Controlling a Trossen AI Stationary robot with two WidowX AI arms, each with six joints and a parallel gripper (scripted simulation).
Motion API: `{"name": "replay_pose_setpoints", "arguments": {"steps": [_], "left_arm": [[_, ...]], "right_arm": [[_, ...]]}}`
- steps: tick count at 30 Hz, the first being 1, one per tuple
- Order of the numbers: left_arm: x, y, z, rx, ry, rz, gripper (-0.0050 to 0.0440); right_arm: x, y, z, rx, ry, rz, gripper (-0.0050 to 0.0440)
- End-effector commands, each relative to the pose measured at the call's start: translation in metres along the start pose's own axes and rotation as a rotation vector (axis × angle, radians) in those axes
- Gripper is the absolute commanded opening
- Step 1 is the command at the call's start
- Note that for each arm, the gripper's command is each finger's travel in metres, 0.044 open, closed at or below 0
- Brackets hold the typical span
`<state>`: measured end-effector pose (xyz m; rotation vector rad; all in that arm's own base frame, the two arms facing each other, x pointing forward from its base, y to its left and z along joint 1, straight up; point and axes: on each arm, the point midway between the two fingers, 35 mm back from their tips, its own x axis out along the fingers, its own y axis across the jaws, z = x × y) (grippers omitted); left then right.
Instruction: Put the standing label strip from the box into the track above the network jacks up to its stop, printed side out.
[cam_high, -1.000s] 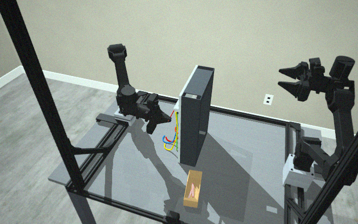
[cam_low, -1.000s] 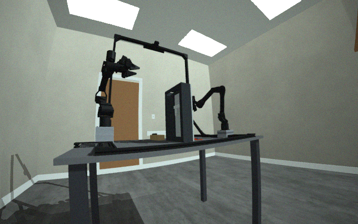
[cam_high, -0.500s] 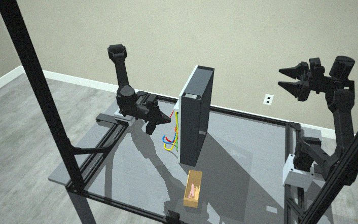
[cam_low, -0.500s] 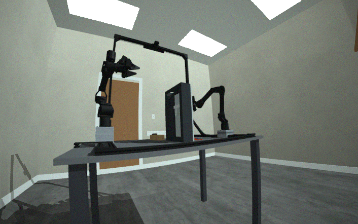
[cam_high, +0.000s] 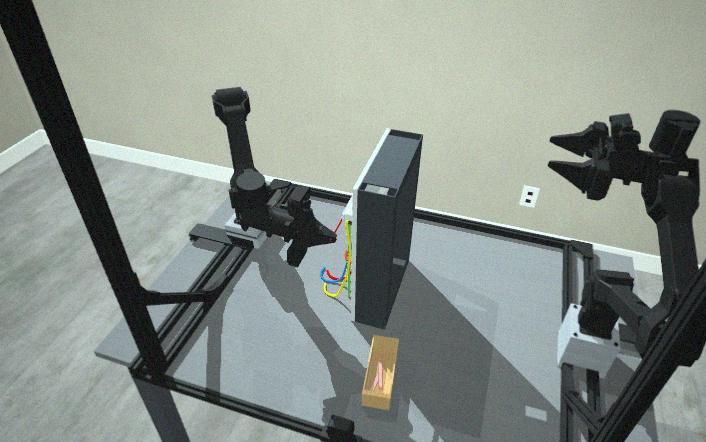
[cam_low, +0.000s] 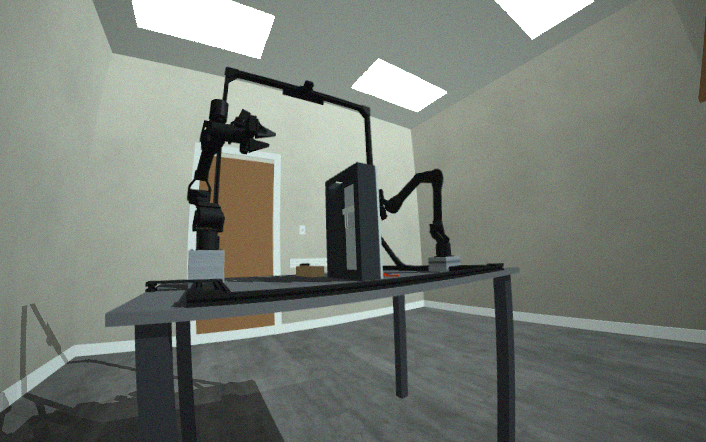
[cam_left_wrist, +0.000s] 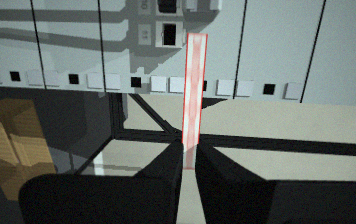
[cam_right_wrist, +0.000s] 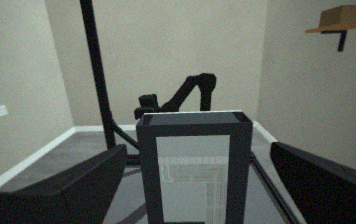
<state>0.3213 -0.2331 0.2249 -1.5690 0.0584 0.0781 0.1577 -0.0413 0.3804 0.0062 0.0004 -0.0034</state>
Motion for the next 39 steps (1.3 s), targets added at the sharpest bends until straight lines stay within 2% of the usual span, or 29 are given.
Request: {"name": "replay_pose_setpoints", "arguments": {"steps": [1,18,26,39], "left_arm": [[-0.001,-0.008,0.000,-0.018,0.000,-0.012,-0.0050],[0.001,-0.011,-0.002,-0.024,-0.002,-0.014,-0.0050],[-0.001,-0.008,0.010,-0.013,0.000,-0.011,-0.0050],[0.000,-0.010,0.007,-0.022,-0.003,-0.014,-0.0050]], "right_arm": [[0.000,0.001,0.003,-0.006,-0.001,0.000,0.0440],[0.000,0.001,0.003,-0.006,-0.001,0.000,0.0440],[0.000,0.001,0.003,-0.006,-0.001,0.000,0.0440],[0.000,0.001,0.003,-0.006,-0.001,0.000,0.0440]]}}
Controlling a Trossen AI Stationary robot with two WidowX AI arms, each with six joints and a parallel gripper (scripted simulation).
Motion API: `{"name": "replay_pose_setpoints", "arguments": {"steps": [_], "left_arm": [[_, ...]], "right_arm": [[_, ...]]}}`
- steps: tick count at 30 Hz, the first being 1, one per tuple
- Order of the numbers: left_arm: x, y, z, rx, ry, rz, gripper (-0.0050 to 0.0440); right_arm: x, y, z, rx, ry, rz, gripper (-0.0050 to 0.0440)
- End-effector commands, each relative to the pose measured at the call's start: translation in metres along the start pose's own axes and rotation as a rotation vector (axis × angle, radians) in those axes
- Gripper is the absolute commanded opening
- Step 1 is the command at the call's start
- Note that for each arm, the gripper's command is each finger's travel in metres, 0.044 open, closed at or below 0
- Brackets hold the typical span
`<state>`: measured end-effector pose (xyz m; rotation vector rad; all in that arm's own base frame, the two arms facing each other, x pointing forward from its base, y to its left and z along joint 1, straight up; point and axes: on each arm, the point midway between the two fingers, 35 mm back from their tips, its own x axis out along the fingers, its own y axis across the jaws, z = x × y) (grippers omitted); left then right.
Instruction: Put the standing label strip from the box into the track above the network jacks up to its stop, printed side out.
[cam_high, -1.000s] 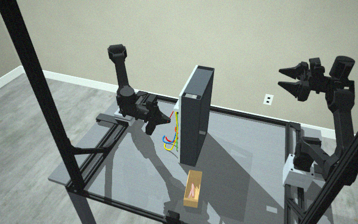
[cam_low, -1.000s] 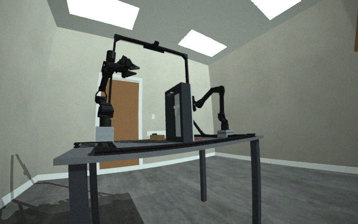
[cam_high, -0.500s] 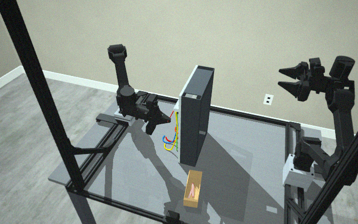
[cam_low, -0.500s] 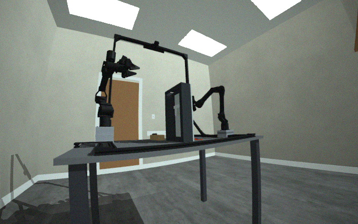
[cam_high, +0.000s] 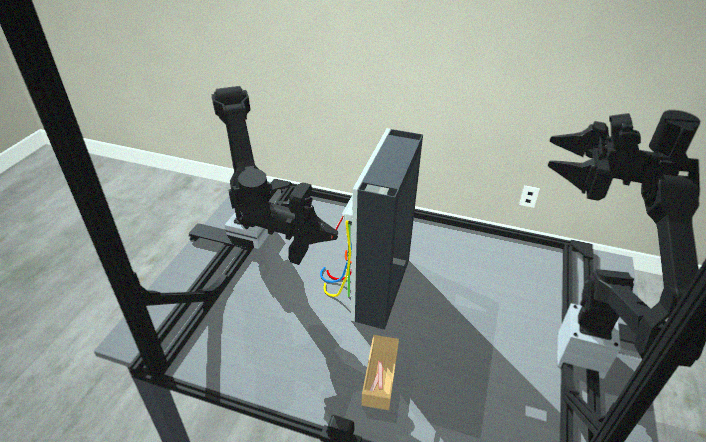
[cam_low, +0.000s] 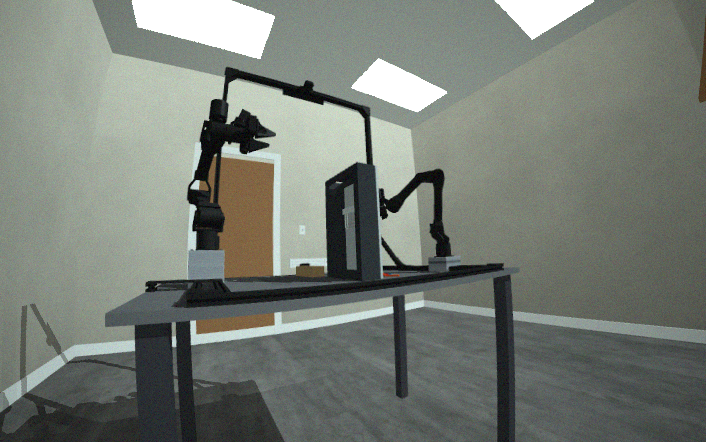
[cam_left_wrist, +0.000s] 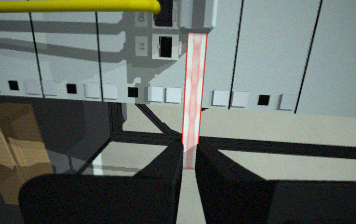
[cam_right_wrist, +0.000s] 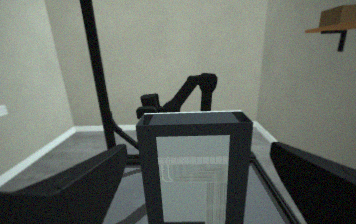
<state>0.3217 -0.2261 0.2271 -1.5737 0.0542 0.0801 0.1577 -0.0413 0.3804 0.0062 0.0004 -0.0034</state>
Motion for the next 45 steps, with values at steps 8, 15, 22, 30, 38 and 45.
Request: {"name": "replay_pose_setpoints", "arguments": {"steps": [8,15,22,30,38,45], "left_arm": [[-0.0007,-0.0078,0.0001,-0.017,0.001,-0.013,-0.0050],[-0.0005,-0.0072,0.0008,-0.017,0.001,-0.013,-0.0050],[-0.0004,-0.0064,0.0016,-0.017,0.001,-0.013,-0.0050],[-0.0002,-0.0052,0.0023,-0.017,0.001,-0.013,-0.0050],[-0.0003,-0.0034,0.0032,-0.017,0.001,-0.013,-0.0050],[-0.0003,-0.0030,0.0039,-0.017,0.001,-0.013,-0.0050]], "right_arm": [[-0.0001,0.0005,0.0028,-0.006,-0.001,0.000,0.0440],[-0.0001,0.0005,0.0028,-0.006,-0.001,0.000,0.0440],[-0.0001,0.0005,0.0028,-0.006,-0.001,0.000,0.0440],[-0.0001,0.0005,0.0028,-0.006,-0.001,0.000,0.0440],[-0.0001,0.0005,0.0028,-0.006,-0.001,0.000,0.0440],[-0.0001,0.0005,0.0028,-0.006,-0.001,0.000,0.0440]]}}
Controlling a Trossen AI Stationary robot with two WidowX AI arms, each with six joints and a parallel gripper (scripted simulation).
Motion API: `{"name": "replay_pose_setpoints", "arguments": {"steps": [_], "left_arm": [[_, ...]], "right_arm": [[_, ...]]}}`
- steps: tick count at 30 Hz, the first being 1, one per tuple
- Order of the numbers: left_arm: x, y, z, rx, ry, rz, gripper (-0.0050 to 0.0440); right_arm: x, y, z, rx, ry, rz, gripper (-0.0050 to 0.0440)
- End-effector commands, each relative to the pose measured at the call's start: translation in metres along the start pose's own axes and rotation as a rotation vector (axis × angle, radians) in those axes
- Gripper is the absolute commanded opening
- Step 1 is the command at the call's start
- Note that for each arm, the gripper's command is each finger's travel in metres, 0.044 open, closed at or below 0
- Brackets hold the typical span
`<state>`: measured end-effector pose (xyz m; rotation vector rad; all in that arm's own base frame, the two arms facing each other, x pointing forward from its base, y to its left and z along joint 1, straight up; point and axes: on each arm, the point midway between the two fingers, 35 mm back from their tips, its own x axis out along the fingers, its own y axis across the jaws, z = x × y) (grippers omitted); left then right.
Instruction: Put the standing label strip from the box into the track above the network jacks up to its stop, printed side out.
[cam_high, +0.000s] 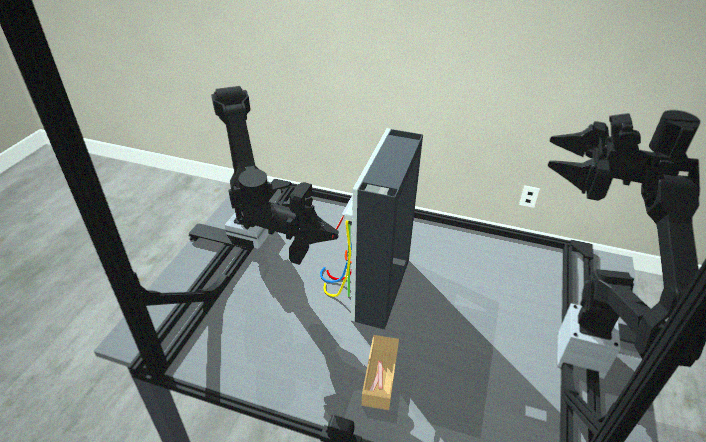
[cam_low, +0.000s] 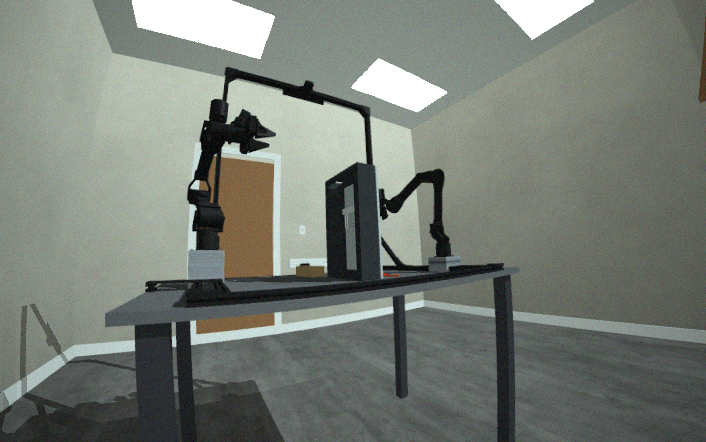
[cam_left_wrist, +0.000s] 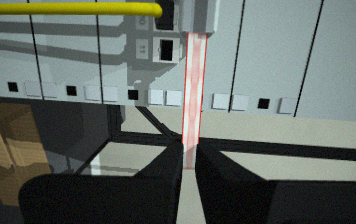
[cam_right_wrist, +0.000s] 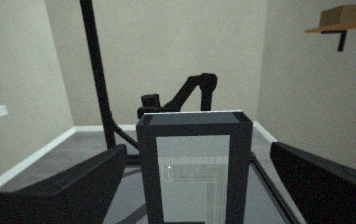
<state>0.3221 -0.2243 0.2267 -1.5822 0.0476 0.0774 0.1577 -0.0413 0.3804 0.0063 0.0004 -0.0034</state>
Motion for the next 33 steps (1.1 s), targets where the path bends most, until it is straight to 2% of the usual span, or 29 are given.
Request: {"name": "replay_pose_setpoints", "arguments": {"steps": [1,33], "left_arm": [[-0.0007,-0.0034,0.0022,-0.008,0.003,-0.007,-0.0050],[-0.0008,-0.0036,-0.0012,-0.009,0.003,-0.007,-0.0050]], "right_arm": [[-0.0001,0.0005,0.0028,-0.006,-0.001,0.000,0.0440],[-0.0001,0.0005,0.0028,-0.006,-0.001,0.000,0.0440]]}}
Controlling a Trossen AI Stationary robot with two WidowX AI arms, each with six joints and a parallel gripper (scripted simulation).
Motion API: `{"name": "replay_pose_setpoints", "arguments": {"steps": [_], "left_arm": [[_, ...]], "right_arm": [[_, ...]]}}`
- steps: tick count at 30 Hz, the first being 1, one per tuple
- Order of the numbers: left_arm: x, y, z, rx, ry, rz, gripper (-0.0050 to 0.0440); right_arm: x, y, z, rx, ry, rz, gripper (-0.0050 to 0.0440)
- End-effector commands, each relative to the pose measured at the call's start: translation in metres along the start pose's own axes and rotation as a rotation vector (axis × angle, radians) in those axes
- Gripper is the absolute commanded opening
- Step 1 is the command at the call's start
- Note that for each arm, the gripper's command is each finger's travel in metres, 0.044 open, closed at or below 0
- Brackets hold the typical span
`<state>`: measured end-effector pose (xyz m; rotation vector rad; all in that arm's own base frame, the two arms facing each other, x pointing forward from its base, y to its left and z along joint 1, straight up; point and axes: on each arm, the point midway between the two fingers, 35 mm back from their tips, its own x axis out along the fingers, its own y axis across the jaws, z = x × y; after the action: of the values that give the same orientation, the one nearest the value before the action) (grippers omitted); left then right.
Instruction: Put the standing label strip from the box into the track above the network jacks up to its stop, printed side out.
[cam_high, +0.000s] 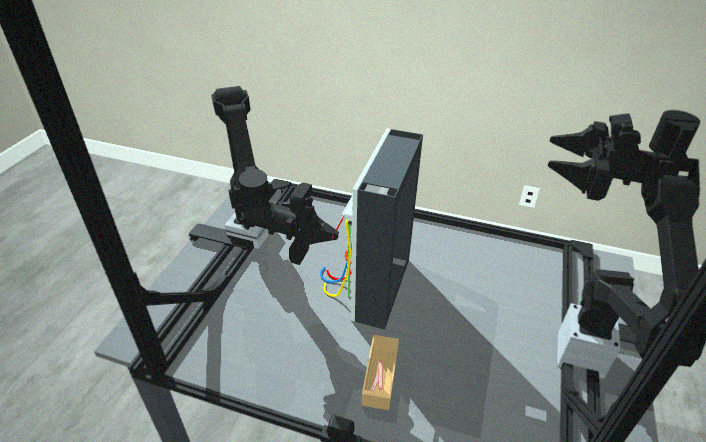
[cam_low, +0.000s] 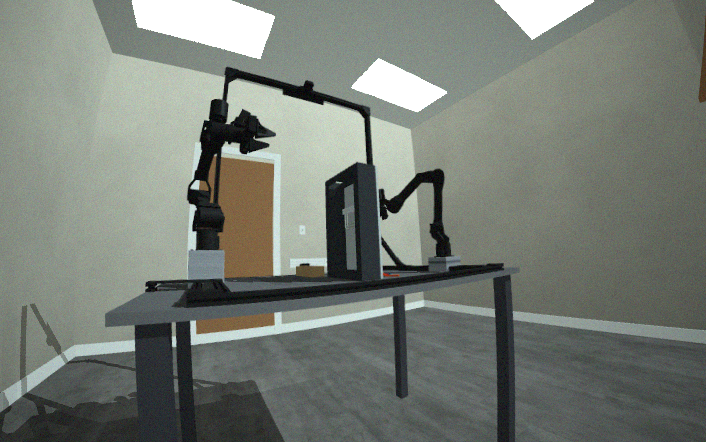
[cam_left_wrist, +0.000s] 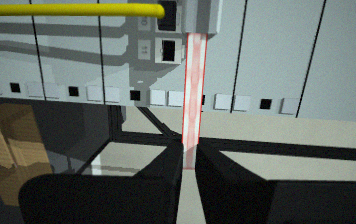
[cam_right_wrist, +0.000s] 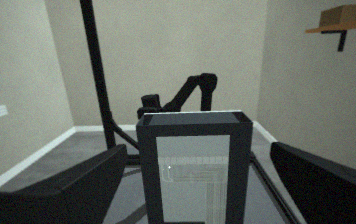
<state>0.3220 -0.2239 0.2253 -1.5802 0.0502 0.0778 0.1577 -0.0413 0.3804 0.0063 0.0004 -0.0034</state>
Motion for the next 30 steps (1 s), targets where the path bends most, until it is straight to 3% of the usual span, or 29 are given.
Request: {"name": "replay_pose_setpoints", "arguments": {"steps": [1,30], "left_arm": [[-0.0009,-0.0049,-0.0018,-0.011,0.002,-0.009,-0.0050],[-0.0006,-0.0093,0.0008,-0.011,0.002,-0.009,-0.0050]], "right_arm": [[-0.0001,0.0005,0.0028,-0.006,-0.001,0.000,0.0440],[-0.0001,0.0005,0.0028,-0.006,-0.001,0.000,0.0440]]}}
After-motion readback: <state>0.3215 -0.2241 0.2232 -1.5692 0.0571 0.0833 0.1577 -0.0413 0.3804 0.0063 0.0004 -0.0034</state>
